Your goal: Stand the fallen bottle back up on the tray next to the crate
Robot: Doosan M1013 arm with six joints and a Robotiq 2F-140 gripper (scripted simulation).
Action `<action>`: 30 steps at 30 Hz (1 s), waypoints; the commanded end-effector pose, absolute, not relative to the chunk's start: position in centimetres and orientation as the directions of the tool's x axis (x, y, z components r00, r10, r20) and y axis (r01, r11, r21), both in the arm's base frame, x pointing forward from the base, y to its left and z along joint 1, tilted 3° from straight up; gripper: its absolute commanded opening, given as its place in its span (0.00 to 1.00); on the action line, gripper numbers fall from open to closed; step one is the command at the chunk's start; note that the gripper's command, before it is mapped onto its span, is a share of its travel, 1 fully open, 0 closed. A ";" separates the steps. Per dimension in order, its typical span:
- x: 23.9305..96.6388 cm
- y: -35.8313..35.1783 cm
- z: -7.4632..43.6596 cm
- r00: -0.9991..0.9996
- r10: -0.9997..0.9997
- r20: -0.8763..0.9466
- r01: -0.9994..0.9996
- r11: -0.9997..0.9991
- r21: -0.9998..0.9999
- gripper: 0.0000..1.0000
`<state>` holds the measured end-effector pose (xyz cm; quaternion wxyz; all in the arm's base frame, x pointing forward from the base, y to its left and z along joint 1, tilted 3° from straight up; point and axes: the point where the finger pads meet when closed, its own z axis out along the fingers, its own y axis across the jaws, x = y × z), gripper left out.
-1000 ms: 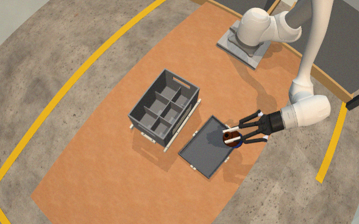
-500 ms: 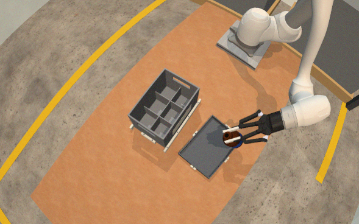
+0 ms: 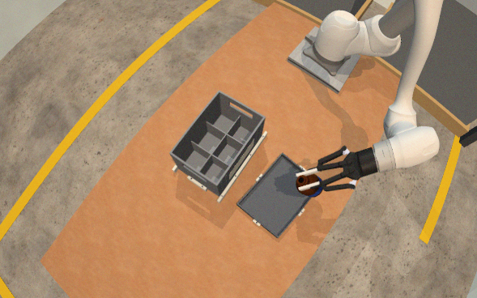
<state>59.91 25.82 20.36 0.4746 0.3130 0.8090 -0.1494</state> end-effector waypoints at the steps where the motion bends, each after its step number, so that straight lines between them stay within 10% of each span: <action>1: 59.9 25.8 20.4 -0.354 0.365 -0.861 0.648 0.759 0.056 0.10; 30: 59.8 25.7 20.1 -0.293 0.314 -0.903 0.652 0.756 0.051 0.10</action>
